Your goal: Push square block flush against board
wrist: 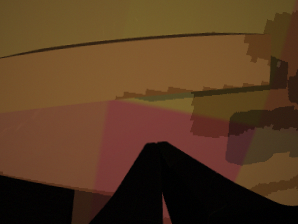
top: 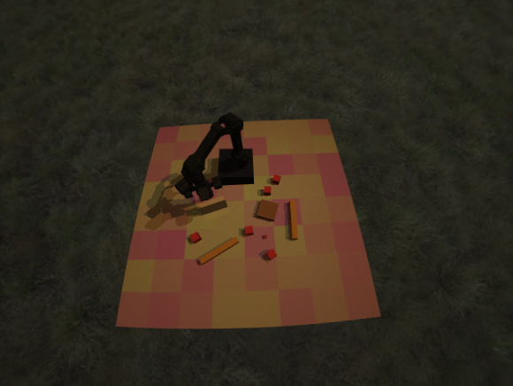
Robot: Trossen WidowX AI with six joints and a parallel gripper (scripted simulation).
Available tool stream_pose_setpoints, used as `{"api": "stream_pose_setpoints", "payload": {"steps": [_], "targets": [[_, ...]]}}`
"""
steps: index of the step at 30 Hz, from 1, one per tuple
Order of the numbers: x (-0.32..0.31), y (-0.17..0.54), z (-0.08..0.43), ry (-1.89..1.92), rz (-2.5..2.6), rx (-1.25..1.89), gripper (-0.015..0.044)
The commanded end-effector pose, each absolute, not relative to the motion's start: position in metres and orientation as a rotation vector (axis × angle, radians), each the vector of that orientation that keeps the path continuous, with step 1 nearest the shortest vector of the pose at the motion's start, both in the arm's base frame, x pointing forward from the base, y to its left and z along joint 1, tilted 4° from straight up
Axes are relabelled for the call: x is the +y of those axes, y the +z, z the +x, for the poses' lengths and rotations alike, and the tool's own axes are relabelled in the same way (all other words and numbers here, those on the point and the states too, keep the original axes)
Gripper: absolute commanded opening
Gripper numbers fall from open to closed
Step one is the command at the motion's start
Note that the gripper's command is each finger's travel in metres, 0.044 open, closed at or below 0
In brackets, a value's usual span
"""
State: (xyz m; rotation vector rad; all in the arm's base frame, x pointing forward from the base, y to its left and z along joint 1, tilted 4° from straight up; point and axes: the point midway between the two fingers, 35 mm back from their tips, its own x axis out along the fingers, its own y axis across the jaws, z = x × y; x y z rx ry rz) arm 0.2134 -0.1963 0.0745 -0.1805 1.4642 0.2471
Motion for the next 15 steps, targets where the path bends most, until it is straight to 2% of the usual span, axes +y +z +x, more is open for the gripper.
{"api": "stream_pose_setpoints", "payload": {"steps": [1,4,8,15], "targets": [[-0.194,0.075,0.201,0.264,-0.19,1.51,0.0],[-0.194,0.072,0.202,0.264,-0.19,1.51,0.0],[-0.192,0.027,0.203,0.264,-0.189,1.51,0.0],[-0.191,0.024,0.205,0.264,-0.189,1.51,0.0]]}}
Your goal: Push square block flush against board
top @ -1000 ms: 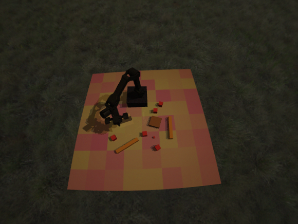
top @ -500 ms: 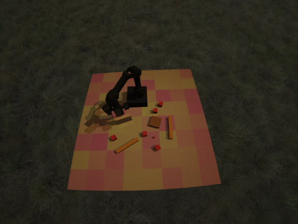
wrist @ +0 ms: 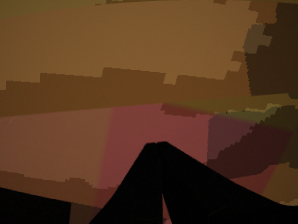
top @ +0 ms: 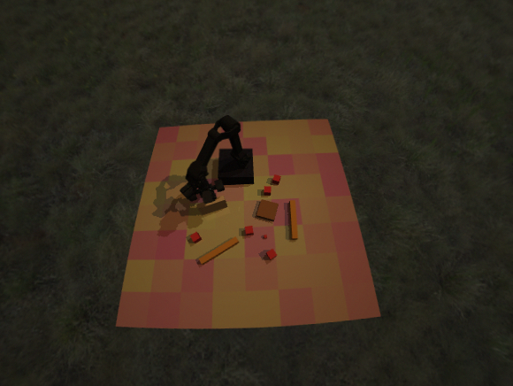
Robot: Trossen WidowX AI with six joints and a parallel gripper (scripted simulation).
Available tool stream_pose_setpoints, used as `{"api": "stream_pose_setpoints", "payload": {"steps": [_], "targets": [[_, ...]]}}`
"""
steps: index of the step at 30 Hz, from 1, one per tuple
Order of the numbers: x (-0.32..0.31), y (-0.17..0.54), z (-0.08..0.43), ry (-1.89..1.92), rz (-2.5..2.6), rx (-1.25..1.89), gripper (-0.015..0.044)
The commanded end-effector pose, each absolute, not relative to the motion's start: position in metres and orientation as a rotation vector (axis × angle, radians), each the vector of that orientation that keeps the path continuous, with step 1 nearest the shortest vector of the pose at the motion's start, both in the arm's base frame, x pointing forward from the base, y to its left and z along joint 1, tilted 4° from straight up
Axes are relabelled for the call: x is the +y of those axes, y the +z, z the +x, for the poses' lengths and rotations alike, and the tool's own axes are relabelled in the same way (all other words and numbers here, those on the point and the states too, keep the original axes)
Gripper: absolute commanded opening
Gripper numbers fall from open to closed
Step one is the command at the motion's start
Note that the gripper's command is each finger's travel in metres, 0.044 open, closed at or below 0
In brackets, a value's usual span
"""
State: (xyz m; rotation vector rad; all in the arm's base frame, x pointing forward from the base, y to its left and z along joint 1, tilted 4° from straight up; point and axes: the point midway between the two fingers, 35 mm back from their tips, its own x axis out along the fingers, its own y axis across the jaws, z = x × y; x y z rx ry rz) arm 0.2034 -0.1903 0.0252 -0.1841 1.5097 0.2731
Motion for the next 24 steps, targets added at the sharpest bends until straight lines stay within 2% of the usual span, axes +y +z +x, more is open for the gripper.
{"api": "stream_pose_setpoints", "payload": {"steps": [1,24], "targets": [[-0.191,0.024,0.205,0.264,-0.189,1.51,0.0],[-0.185,0.027,0.233,0.264,-0.189,1.507,0.0]]}}
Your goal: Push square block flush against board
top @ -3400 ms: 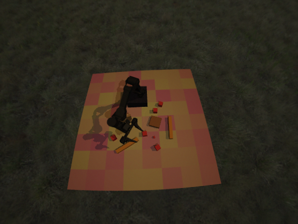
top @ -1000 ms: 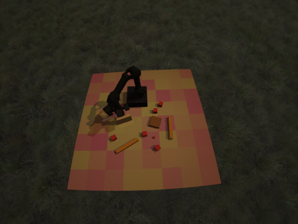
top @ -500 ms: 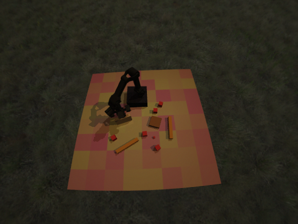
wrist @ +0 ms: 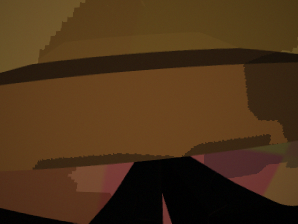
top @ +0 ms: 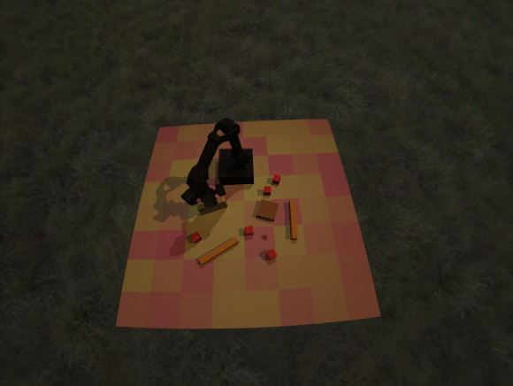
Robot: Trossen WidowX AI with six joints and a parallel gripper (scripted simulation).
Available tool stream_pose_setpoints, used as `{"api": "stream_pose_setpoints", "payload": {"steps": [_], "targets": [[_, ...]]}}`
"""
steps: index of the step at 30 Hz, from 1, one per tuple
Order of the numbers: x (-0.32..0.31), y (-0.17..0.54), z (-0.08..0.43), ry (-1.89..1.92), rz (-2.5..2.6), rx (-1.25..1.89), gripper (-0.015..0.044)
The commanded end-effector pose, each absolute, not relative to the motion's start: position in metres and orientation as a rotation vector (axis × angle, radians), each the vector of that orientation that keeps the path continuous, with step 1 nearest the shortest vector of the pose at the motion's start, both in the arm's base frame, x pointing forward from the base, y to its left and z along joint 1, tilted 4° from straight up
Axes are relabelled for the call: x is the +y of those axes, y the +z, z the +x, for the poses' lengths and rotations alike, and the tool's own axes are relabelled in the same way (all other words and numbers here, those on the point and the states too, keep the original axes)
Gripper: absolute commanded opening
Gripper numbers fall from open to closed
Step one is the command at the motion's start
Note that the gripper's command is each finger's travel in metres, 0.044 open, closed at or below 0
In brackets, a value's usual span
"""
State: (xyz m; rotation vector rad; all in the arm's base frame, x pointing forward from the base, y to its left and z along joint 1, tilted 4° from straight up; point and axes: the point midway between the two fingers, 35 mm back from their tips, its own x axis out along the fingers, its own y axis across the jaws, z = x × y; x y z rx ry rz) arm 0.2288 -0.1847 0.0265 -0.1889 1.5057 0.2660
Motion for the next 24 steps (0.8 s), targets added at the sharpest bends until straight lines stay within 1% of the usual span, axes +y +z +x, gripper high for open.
{"api": "stream_pose_setpoints", "payload": {"steps": [1,24], "targets": [[-0.184,0.027,0.235,0.264,-0.189,1.507,0.0],[-0.175,0.028,0.261,0.265,-0.188,1.505,0.0]]}}
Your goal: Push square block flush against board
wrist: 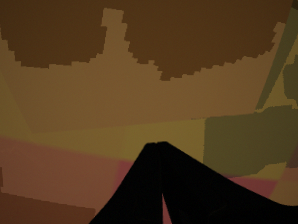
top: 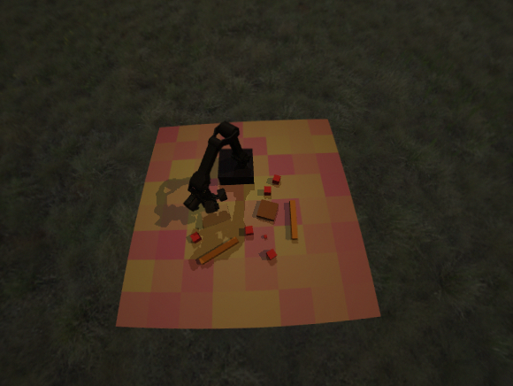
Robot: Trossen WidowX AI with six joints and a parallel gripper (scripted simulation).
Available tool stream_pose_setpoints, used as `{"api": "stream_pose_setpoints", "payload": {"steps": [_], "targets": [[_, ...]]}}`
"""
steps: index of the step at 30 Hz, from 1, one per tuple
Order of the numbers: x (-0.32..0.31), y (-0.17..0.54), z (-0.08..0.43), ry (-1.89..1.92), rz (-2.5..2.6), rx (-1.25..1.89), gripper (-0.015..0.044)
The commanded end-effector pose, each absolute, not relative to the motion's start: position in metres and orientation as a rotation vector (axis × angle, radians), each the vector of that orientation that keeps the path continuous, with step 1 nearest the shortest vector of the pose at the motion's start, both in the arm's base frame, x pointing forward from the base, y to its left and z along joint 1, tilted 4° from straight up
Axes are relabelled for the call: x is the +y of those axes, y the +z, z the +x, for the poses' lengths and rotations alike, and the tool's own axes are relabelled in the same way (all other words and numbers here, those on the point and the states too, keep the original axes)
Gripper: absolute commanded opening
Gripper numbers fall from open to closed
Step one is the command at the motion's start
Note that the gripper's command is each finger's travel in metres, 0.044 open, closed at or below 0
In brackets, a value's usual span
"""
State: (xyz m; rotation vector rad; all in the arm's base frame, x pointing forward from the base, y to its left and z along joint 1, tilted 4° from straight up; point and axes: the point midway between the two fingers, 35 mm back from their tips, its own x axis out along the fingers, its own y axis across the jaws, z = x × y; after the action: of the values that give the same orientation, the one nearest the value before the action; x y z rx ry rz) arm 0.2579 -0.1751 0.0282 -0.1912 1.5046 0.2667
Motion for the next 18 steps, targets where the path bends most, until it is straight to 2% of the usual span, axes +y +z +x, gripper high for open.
{"api": "stream_pose_setpoints", "payload": {"steps": [1,18], "targets": [[-0.175,0.028,0.261,0.265,-0.188,1.505,0.0],[-0.184,0.027,0.236,0.264,-0.189,1.507,0.0]]}}
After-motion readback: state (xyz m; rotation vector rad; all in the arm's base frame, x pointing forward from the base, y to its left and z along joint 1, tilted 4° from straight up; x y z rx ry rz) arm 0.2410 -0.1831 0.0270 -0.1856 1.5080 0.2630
